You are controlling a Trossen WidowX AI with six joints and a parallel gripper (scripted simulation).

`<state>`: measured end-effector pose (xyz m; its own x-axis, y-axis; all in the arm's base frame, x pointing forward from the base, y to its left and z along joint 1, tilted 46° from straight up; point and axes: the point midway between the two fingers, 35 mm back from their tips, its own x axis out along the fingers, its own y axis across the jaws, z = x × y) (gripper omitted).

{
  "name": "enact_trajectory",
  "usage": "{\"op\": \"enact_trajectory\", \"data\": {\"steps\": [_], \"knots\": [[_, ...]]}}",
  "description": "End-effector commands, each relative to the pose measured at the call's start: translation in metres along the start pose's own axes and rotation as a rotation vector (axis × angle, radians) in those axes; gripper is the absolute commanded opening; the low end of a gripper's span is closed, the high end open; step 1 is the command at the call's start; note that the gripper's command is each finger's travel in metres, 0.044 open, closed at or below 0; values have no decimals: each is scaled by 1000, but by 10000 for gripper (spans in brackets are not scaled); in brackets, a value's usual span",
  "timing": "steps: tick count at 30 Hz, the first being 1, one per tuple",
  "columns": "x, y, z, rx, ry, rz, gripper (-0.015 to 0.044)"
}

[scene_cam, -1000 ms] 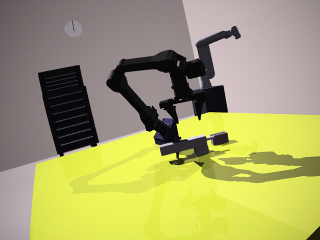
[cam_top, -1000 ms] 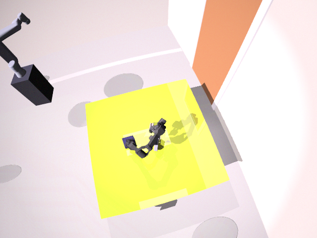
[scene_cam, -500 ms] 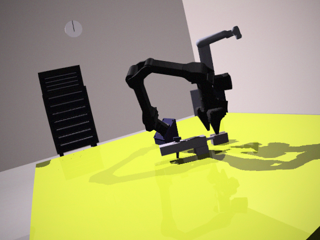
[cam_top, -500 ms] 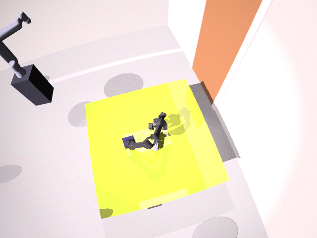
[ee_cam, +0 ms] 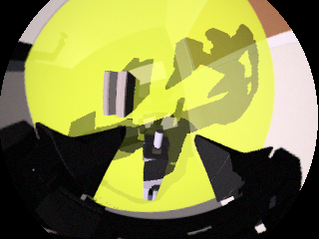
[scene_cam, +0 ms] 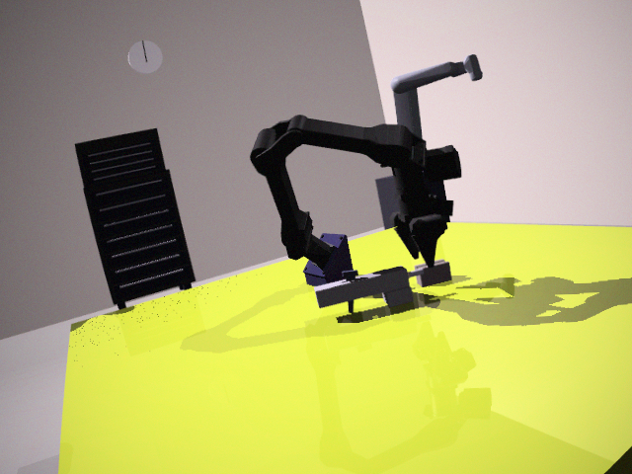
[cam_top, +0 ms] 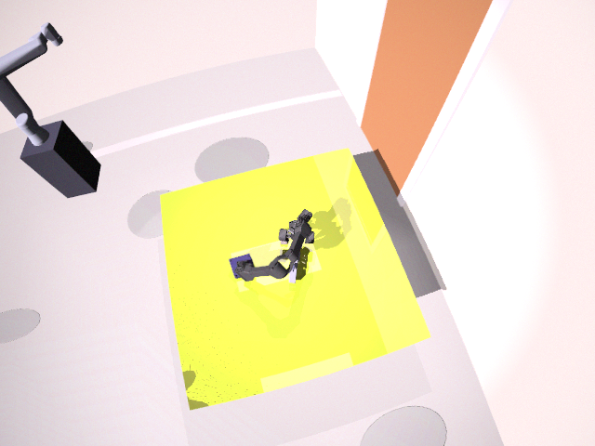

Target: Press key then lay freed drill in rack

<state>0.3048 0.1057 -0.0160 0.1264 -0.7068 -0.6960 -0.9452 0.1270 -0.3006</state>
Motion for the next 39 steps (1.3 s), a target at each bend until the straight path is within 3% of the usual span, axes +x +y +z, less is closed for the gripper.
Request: {"op": "enact_trajectory", "data": {"steps": [1, 34, 39], "knots": [[4, 1, 0, 1, 0, 5, 440], [52, 1, -14, 1, 3, 4, 440], [49, 0, -12, 4, -3, 6, 309]]}}
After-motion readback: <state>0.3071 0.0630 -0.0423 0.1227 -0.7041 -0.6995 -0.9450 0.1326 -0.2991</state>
